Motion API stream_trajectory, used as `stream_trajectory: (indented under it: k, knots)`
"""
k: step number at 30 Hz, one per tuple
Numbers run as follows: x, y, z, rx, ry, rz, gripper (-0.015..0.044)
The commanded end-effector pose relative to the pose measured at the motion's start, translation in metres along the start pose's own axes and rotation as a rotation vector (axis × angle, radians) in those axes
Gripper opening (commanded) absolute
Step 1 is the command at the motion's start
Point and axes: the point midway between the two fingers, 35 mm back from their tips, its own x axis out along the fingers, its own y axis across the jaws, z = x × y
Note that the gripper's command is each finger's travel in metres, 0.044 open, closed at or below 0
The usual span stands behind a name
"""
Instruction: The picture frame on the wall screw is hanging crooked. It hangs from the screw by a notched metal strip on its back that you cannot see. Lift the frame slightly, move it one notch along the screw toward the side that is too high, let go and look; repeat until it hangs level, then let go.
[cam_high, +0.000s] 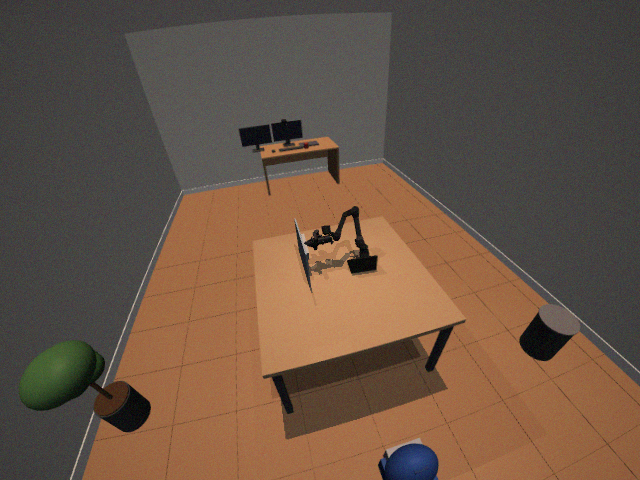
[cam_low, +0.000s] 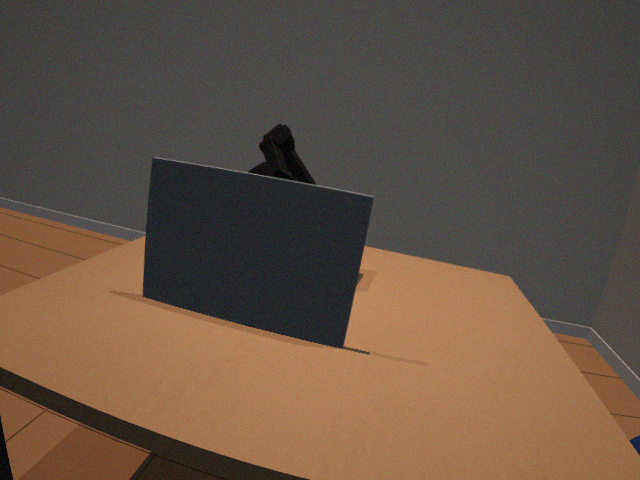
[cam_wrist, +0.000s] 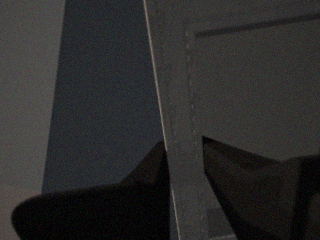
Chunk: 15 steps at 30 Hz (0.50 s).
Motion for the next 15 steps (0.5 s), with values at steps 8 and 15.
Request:
stream_trajectory:
  k: [8, 15]
  knots:
    - [0.0, 0.0024, 0.0029, 0.003, -0.006, 0.014, 0.0]
    - [0.0, 0.0036, 0.0029, 0.003, -0.006, 0.014, 0.0]
